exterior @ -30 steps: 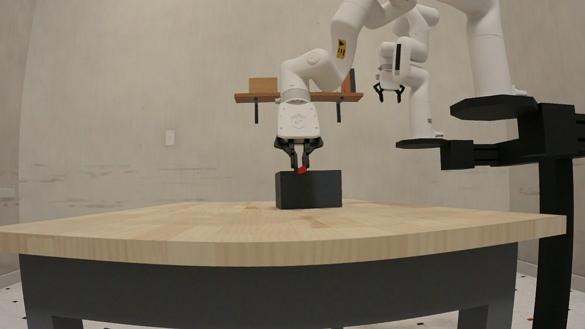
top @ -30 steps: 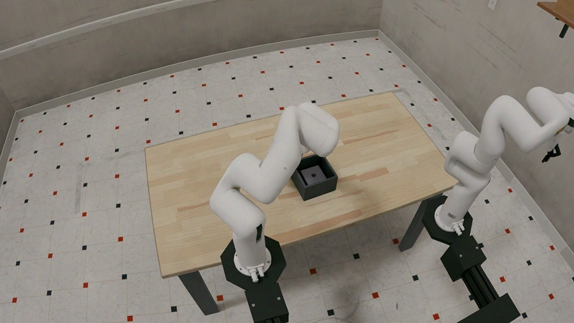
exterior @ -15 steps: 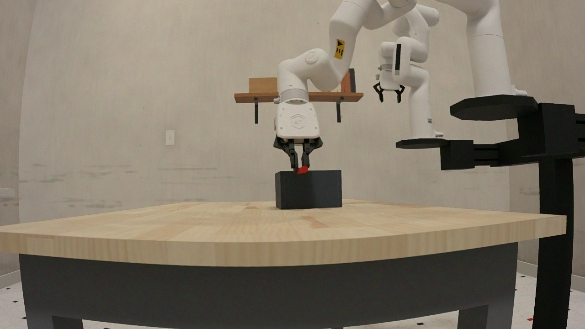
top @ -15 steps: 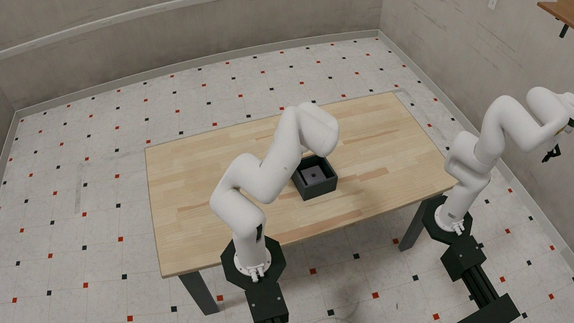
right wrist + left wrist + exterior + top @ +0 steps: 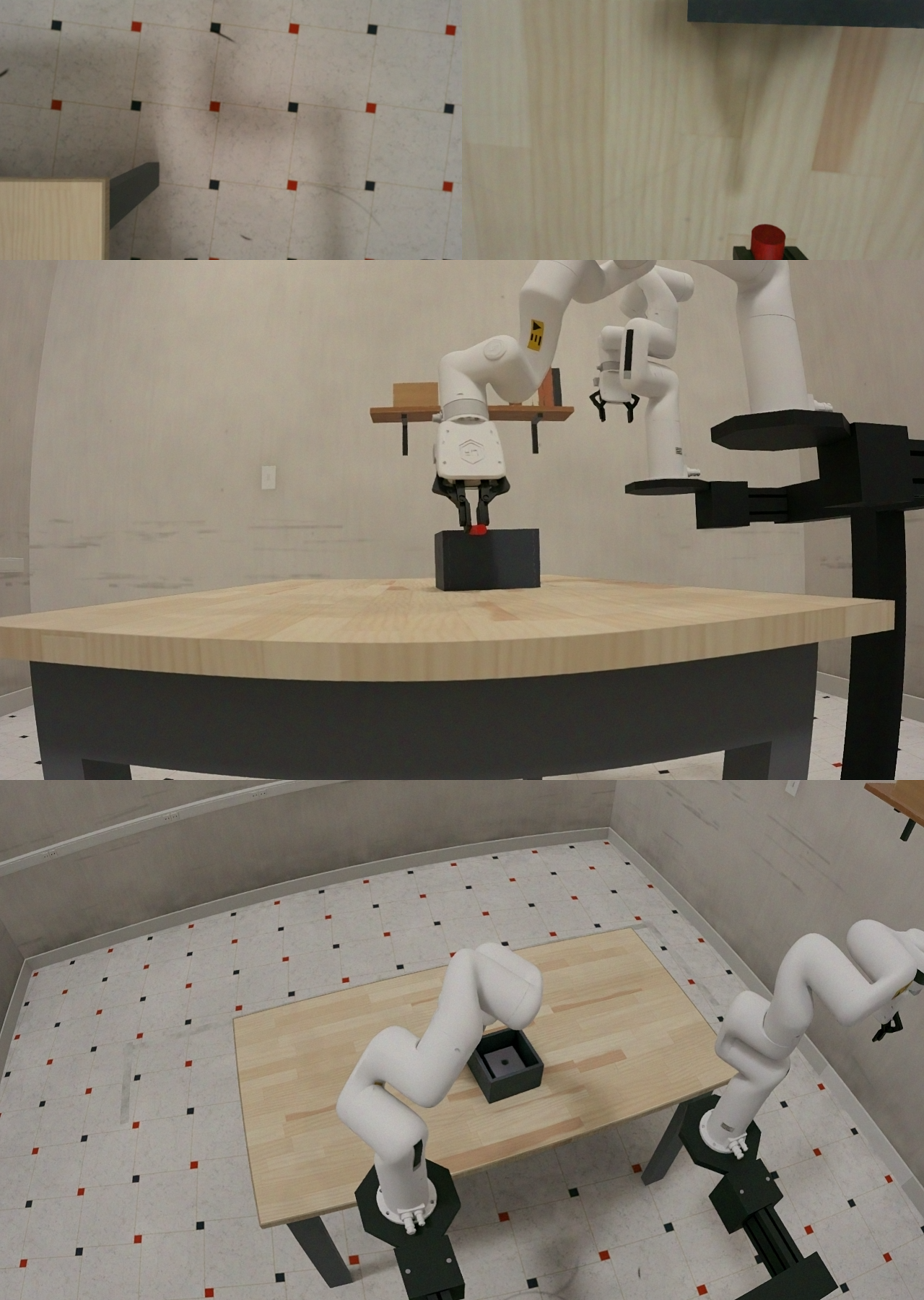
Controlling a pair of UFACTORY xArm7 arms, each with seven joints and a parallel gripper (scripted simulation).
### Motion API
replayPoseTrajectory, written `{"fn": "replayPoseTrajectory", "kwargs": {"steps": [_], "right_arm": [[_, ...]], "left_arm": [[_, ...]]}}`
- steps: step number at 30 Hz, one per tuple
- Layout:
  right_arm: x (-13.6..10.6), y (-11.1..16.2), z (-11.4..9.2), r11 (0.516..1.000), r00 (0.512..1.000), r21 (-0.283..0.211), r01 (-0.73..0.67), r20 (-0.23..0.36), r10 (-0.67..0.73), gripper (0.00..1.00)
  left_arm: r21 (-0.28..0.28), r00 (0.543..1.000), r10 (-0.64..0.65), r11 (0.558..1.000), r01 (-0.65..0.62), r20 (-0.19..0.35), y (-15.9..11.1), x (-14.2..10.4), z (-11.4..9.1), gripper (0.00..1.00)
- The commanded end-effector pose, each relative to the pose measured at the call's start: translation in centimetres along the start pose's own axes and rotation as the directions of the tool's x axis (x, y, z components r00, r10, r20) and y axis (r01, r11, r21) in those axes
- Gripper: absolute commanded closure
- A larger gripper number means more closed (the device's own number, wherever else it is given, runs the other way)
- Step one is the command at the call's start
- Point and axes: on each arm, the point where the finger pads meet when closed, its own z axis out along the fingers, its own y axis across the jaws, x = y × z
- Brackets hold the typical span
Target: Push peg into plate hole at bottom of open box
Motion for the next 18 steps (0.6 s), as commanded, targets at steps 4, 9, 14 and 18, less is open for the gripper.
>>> {"fn": "replayPoseTrajectory", "kwargs": {"steps": [4,9,14,18], "right_arm": [[0.10,-0.01,-0.15,1.000,1.000,0.000,0.000,-0.004,0.000,0.00],[0.10,-0.01,-0.15,1.000,1.000,0.000,0.000,-0.004,0.000,0.00],[0.10,-0.01,-0.15,1.000,1.000,0.000,0.000,-0.004,0.000,0.00],[0.10,-0.01,-0.15,1.000,1.000,0.000,0.000,-0.004,0.000,0.00]], "left_arm": [[0.005,0.998,-0.001,1.000,0.002,-0.067,-0.19,0.03,-0.21,1.00],[0.004,0.987,-0.001,1.000,0.001,-0.160,-0.17,0.04,-0.18,1.00],[0.004,0.964,0.000,1.000,0.001,-0.266,-0.17,0.03,-0.18,1.00],[0.003,0.952,0.000,1.000,0.001,-0.306,-0.15,0.04,-0.14,1.00]]}}
